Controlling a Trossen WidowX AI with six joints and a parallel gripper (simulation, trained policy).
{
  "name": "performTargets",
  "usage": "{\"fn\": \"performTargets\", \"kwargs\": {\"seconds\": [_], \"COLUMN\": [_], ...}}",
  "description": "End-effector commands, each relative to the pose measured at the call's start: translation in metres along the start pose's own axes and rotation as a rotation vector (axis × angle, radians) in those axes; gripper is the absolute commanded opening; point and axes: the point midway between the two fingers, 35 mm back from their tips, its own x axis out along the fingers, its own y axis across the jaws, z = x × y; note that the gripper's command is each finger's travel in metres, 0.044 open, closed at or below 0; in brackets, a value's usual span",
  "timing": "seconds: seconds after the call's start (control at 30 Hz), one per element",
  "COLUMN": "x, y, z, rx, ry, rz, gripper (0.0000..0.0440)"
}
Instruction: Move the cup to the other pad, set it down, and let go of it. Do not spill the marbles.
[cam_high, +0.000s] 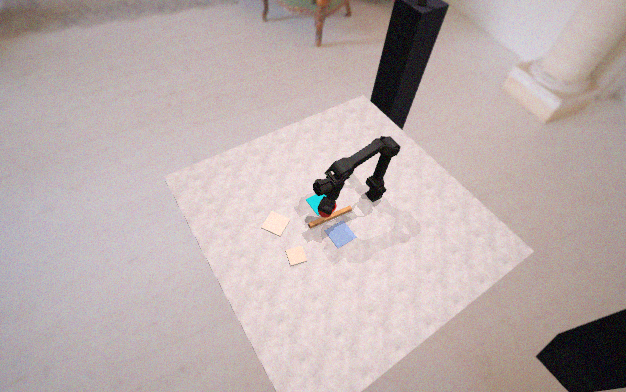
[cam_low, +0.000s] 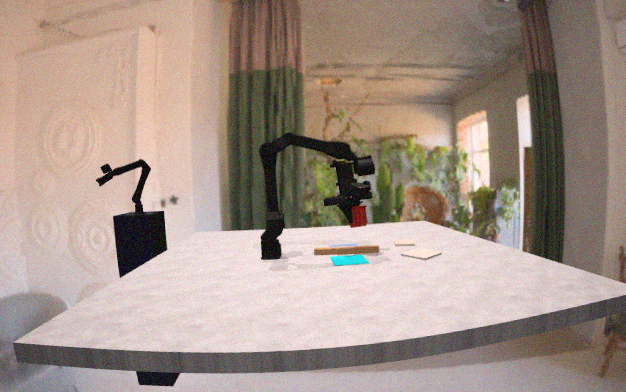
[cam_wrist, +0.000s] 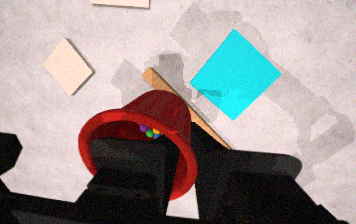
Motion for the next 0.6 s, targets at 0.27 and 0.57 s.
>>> {"fn": "performTargets", "kwargs": {"seconds": [0.27, 0.57], "x": [0.006, 0.018], "y": [-0.021, -0.039], "z": [0.028, 0.042], "rx": [0.077, 0.13], "ry": [-0.051, -0.073], "rz": [0.016, 0.015], "gripper": [0.0, 0.0]}}
